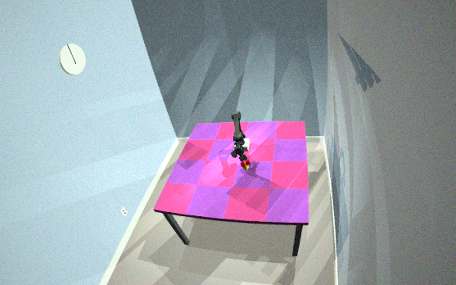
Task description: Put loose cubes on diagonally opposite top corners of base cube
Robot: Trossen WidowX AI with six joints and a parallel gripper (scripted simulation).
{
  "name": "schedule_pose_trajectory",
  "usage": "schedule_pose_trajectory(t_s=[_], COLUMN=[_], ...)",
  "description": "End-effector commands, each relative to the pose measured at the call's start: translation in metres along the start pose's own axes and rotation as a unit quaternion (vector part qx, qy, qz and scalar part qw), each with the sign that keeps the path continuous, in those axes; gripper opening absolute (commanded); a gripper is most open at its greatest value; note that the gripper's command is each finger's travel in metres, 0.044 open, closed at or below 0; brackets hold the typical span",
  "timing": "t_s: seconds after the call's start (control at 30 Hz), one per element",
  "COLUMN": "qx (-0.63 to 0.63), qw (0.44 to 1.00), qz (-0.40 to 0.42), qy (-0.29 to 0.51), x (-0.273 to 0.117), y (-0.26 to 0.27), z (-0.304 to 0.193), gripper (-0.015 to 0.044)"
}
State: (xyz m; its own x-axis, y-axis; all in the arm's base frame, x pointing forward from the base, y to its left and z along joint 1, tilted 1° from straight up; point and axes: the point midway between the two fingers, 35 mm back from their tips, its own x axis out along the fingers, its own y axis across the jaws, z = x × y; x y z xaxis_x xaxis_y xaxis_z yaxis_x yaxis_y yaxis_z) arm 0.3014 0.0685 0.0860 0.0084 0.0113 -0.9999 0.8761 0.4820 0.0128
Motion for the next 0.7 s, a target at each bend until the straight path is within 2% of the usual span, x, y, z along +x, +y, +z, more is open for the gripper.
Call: schedule_pose_trajectory(t_s=[0.0,0.33,0.57,0.67], qx=[-0.001,-0.001,0.000,0.000], qw=[1.000,1.000,1.000,1.000], qz=[0.004,0.004,0.000,0.000], qy=[-0.001,-0.001,0.001,0.003], x=[-0.008,-0.017,-0.017,-0.018], y=[0.002,0.002,0.002,0.012], z=[0.001,0.001,-0.009,-0.051], gripper=[0.0205,0.0205,0.0389,0.0400])
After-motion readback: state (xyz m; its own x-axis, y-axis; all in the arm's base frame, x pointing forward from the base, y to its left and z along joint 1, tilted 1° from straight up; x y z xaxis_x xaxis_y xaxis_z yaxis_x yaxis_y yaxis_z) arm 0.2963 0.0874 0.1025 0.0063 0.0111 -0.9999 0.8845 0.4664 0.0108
